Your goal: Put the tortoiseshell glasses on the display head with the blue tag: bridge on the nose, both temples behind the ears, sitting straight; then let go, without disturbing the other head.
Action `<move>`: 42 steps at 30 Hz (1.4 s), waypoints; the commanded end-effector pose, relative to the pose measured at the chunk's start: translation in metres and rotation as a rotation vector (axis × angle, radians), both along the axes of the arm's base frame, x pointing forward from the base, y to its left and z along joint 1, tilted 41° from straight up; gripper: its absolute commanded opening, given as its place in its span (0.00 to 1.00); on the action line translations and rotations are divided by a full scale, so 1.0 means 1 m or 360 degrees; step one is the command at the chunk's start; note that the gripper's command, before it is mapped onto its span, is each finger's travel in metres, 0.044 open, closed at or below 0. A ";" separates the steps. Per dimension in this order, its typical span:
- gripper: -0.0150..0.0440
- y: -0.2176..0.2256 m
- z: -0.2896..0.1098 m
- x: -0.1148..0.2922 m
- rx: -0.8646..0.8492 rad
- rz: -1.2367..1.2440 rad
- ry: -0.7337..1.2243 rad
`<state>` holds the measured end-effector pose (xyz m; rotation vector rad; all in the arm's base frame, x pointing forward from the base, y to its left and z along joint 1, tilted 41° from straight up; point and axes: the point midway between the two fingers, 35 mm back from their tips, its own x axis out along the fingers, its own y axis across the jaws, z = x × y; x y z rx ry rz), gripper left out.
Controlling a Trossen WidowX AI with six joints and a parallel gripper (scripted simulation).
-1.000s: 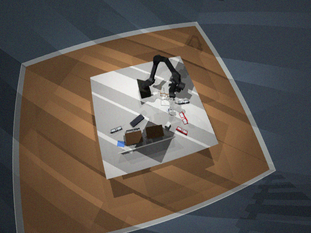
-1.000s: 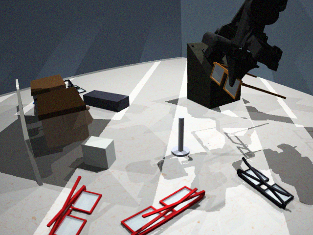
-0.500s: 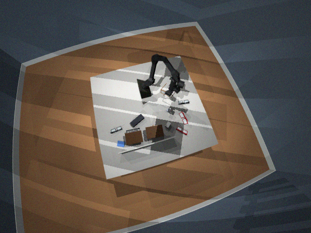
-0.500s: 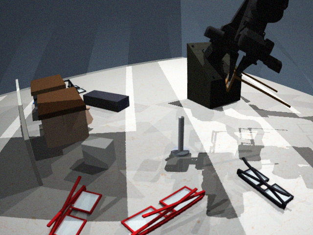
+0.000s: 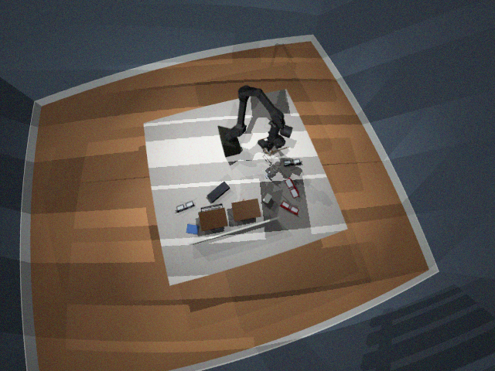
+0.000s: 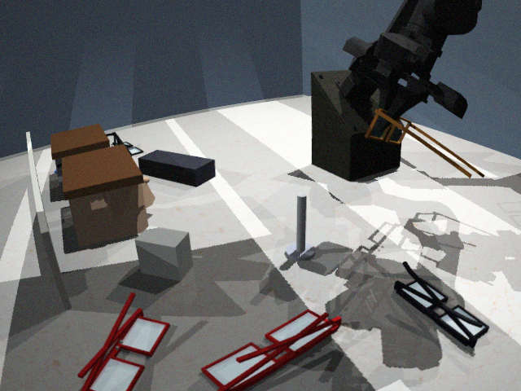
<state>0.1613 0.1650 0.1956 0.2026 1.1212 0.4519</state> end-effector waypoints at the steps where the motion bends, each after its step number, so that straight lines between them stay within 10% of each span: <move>1: 0.25 -0.005 0.001 -0.002 0.0075 -0.0196 0.0059; 42: 0.25 -0.037 0.005 -0.009 0.1041 -0.2055 0.0716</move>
